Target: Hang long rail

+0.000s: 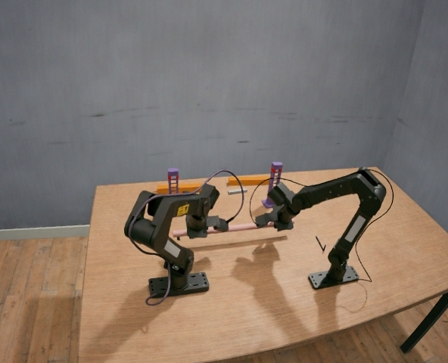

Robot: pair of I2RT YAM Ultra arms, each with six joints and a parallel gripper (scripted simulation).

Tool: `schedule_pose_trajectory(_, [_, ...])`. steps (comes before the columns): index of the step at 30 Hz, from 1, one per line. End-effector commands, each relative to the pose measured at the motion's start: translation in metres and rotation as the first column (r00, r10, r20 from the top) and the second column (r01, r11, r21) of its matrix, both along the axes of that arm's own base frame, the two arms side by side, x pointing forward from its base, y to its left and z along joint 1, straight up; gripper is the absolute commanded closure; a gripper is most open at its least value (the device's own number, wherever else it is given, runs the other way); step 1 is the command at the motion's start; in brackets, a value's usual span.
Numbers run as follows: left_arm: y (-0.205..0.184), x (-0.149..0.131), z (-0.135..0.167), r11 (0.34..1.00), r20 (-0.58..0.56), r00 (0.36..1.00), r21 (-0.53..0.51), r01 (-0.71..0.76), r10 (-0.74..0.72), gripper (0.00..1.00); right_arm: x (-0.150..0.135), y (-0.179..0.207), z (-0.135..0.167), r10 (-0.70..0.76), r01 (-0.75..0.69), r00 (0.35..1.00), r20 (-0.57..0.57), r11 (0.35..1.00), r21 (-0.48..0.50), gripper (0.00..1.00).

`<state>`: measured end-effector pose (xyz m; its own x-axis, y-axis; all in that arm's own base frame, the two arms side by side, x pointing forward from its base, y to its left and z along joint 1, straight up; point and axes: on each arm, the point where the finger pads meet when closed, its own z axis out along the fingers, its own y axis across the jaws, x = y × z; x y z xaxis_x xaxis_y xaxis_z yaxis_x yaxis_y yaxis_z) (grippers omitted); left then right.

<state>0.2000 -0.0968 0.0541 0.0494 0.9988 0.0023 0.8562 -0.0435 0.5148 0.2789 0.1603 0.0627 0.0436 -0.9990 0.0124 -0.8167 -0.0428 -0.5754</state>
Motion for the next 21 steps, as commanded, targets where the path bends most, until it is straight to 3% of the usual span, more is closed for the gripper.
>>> schedule_pose_trajectory(1, [0.002,0.017,0.011,1.0,0.166,0.986,0.001,-0.028,0.028,0.81,0.021,0.006,0.023,-0.004,-0.002,0.98,0.199,0.999,0.032,0.81])
schedule_pose_trajectory(6, [0.002,0.019,0.012,1.0,0.281,0.959,-0.005,-0.028,0.028,0.81,0.024,0.007,0.024,-0.008,-0.004,0.949,0.315,0.999,0.039,0.81])
schedule_pose_trajectory(21, [0.002,0.026,-0.004,0.999,0.487,0.873,-0.02,-0.025,0.031,0.81,0.031,0.008,0.01,-0.019,-0.011,0.853,0.522,0.999,0.054,0.81])
